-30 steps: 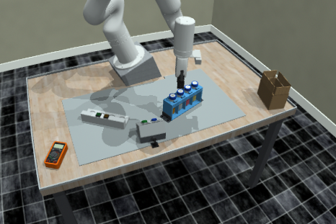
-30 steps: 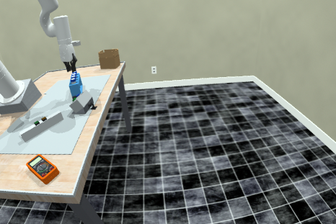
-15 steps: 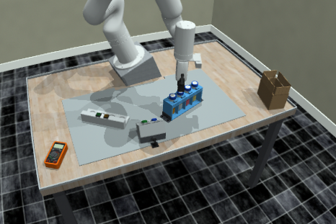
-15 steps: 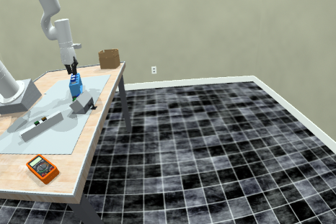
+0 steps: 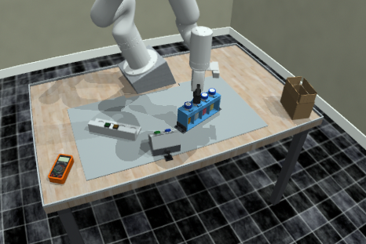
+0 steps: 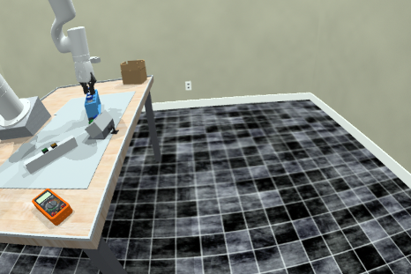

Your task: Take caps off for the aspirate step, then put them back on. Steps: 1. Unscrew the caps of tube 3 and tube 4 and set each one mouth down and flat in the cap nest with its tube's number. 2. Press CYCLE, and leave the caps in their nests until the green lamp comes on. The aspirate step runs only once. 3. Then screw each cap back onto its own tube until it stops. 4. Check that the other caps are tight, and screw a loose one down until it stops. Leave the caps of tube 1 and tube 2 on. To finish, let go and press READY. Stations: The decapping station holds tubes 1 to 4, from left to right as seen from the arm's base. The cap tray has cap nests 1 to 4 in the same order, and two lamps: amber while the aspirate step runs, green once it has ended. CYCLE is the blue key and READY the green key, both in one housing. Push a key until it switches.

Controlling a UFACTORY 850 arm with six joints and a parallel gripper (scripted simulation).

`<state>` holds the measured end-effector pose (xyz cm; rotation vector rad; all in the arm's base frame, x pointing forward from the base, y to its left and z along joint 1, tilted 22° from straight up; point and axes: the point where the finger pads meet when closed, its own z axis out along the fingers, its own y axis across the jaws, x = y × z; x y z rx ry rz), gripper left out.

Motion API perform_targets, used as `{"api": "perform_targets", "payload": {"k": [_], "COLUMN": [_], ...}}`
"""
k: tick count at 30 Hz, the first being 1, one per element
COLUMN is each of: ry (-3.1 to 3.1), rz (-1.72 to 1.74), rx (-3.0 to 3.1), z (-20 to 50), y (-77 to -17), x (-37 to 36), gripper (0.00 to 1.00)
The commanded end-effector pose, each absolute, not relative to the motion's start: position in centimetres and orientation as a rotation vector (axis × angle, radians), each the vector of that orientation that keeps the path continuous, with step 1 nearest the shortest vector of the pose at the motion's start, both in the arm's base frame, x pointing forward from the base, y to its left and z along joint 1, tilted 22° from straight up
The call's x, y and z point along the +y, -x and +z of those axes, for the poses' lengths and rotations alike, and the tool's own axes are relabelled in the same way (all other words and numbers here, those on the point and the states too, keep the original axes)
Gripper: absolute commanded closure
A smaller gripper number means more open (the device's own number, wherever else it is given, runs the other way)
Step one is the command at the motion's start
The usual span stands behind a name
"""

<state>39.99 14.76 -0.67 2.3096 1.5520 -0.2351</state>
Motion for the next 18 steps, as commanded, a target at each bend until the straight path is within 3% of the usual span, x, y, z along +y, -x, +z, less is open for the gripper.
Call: {"api": "perform_targets", "payload": {"k": [1,18], "ry": [-2.31,-2.31], "rz": [-0.233,-0.233], "rx": [1.552,1.552], "z": [-0.83,-1.48], "y": [-40.05,-40.09], "x": [14.73,14.47], "gripper": [0.54,0.54]}}
